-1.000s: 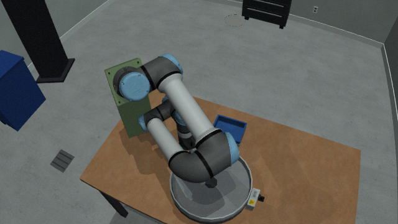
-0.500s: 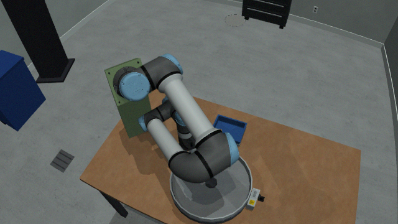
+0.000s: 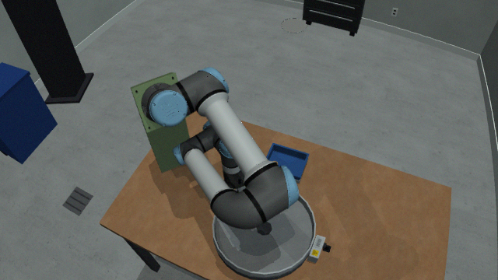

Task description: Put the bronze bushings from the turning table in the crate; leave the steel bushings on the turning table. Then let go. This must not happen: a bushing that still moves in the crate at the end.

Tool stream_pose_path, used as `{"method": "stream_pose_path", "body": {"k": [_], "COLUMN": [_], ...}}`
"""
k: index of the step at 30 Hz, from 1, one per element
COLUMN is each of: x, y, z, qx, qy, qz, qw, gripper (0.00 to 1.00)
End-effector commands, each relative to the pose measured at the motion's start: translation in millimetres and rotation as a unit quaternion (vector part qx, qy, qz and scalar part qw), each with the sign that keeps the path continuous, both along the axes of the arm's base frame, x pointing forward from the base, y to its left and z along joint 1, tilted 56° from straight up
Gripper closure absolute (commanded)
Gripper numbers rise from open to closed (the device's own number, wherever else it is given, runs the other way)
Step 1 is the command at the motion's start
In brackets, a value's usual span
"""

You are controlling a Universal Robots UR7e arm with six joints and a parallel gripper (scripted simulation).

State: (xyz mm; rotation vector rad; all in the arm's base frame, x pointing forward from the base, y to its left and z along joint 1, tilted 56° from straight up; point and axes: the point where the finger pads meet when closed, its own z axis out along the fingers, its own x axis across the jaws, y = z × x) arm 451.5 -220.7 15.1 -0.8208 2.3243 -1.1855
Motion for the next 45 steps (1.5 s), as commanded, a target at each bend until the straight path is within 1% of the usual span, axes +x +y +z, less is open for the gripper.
{"method": "stream_pose_path", "body": {"k": [1,42,43,45], "x": [0.5,5.7,5.7,5.7], "y": [-0.3,-5.5,-5.5,-5.5], "z": [-0.1,-5.1,-5.1,-5.1], "qx": [0.0,0.0,0.0,0.0], "qy": [0.0,0.0,0.0,0.0], "qz": [0.0,0.0,0.0,0.0], "qw": [1.0,1.0,1.0,1.0], "gripper": [0.6,0.6,1.0,1.0]}}
